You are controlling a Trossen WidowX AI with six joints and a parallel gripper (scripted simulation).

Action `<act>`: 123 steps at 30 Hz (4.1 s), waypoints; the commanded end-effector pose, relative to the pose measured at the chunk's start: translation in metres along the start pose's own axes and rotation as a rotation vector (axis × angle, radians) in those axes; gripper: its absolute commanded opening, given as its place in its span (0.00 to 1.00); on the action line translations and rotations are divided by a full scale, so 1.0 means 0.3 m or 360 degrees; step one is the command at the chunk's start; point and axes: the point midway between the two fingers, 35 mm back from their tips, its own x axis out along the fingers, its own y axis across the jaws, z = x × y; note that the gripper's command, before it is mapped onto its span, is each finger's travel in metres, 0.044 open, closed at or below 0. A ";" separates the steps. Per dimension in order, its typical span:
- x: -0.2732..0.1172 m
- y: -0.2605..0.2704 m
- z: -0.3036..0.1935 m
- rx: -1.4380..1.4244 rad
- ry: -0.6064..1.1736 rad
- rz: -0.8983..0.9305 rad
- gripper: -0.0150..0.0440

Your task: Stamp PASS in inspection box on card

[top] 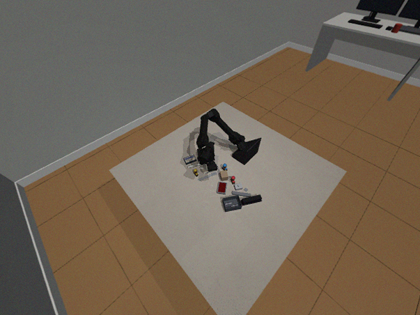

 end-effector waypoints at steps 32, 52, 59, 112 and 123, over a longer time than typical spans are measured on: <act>0.055 -0.180 0.005 0.0338 -0.0010 -0.0025 0.25; 0.099 -0.178 0.006 0.0337 -0.0009 -0.0022 0.25; 0.114 -0.178 0.006 0.0336 -0.0010 -0.0021 0.25; 0.229 -0.187 0.003 0.0333 -0.0017 -0.0024 0.25; 0.235 -0.188 0.002 0.0333 -0.0017 -0.0024 0.25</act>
